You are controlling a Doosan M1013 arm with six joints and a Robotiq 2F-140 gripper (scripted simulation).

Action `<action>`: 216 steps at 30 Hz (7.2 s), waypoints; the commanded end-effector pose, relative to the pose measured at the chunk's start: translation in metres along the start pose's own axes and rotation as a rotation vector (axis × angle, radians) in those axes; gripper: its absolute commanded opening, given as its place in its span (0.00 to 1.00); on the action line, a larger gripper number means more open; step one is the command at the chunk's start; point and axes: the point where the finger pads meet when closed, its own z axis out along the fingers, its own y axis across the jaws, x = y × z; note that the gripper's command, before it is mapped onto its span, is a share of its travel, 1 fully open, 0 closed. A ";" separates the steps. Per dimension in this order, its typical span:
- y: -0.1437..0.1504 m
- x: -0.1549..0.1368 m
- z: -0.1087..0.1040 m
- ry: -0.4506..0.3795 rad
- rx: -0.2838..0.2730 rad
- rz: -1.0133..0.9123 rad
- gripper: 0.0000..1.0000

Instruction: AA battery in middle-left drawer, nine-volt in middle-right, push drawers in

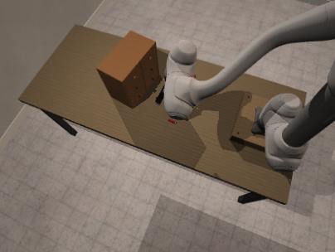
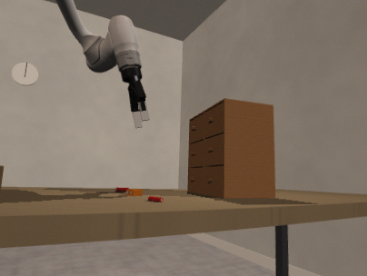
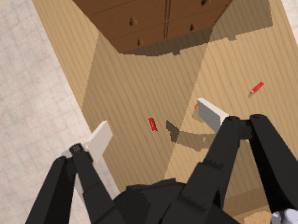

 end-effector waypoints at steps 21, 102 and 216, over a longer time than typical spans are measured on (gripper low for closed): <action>0.001 0.027 0.046 0.451 -0.006 0.002 1.00; 0.001 0.056 0.096 0.953 -0.005 0.000 0.20; 0.001 0.147 0.142 0.953 -0.005 0.000 0.20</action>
